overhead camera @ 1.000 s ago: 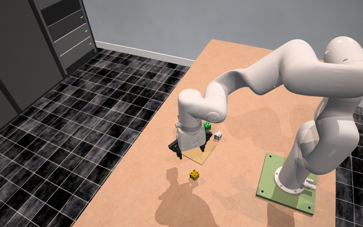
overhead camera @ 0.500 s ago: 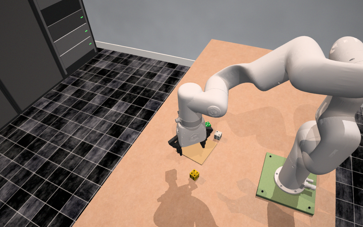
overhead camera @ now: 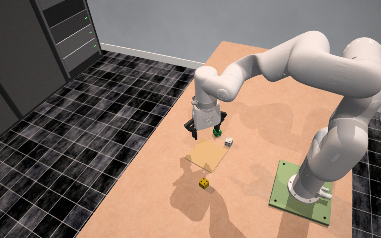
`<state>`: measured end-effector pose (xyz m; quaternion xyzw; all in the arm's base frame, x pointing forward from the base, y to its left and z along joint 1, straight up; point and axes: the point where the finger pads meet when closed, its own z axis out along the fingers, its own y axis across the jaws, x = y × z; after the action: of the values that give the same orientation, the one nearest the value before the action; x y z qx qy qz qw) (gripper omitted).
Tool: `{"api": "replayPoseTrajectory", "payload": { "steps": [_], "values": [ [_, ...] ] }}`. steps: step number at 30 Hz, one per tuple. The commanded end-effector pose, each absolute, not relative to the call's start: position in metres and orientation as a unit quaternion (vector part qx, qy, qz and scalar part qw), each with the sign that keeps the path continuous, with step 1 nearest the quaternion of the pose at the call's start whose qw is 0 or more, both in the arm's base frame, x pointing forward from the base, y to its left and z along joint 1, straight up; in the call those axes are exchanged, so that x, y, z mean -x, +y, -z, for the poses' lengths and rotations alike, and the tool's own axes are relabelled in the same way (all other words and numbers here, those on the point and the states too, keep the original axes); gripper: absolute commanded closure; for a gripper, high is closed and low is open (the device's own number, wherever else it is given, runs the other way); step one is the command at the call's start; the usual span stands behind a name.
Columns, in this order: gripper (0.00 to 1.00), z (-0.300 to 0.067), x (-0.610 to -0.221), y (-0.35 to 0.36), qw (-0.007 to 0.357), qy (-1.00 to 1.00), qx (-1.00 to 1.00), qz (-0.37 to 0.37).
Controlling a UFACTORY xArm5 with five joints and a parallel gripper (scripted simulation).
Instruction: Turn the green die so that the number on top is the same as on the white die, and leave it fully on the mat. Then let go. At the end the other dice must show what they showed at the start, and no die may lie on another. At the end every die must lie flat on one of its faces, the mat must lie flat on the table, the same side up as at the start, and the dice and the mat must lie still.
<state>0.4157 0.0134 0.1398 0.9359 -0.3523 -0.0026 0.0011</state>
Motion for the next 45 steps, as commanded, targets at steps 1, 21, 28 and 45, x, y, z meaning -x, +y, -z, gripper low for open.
{"api": "replayPoseTrajectory", "payload": {
  "steps": [1, 21, 28, 45],
  "values": [
    [0.00, -0.140, -0.426, -0.044, 0.000, -0.347, -0.938, 0.002],
    [0.00, -0.138, -0.420, -0.127, 0.000, -0.342, -0.940, 0.002],
    [0.00, -0.138, -0.420, -0.127, 0.000, -0.342, -0.940, 0.002],
    [0.00, -0.128, -0.420, -0.127, 0.000, -0.178, -0.984, 0.002]
  ]
}}
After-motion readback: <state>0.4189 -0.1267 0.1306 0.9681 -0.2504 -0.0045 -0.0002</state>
